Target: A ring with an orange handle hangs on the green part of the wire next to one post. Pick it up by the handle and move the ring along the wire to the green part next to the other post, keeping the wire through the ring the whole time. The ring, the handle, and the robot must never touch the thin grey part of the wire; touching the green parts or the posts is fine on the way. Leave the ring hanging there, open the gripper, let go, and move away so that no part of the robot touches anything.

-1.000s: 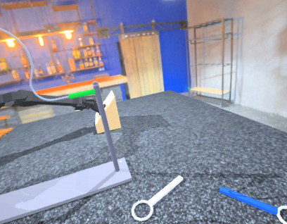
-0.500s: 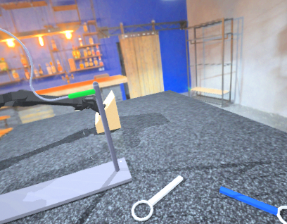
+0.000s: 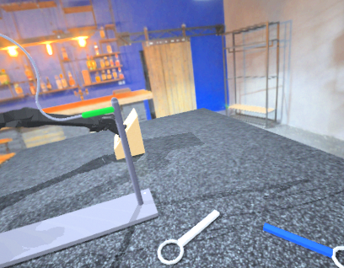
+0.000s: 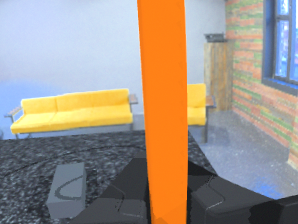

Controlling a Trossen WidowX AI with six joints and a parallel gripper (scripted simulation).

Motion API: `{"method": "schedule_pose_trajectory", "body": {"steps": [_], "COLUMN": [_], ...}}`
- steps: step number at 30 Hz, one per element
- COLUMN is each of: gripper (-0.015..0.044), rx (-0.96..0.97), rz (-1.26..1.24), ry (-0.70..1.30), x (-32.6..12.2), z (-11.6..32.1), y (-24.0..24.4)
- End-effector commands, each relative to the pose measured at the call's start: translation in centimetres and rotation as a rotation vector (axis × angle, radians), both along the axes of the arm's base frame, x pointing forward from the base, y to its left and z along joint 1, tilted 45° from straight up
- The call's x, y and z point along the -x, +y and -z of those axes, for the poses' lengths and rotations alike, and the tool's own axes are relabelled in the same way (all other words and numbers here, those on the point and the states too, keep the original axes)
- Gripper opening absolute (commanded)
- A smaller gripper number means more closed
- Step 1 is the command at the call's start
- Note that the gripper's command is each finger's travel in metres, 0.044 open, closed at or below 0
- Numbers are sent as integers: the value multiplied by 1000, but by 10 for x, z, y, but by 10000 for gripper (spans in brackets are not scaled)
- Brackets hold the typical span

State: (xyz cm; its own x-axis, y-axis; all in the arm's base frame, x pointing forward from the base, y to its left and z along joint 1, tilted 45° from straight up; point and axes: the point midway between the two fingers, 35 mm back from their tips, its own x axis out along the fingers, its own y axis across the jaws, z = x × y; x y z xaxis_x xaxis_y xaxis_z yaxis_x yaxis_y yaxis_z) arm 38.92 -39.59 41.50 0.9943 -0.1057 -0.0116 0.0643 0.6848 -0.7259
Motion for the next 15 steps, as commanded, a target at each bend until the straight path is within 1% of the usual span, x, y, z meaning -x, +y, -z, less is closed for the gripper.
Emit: {"method": "schedule_pose_trajectory", "body": {"steps": [1, 3, 15], "gripper": [-102, -150, -150], "rx": [0, 0, -2], "rz": [0, 0, 4], "ry": [0, 0, -5], "x": [0, 0, -1], "z": [0, 0, -8], "y": [0, 0, 9]}}
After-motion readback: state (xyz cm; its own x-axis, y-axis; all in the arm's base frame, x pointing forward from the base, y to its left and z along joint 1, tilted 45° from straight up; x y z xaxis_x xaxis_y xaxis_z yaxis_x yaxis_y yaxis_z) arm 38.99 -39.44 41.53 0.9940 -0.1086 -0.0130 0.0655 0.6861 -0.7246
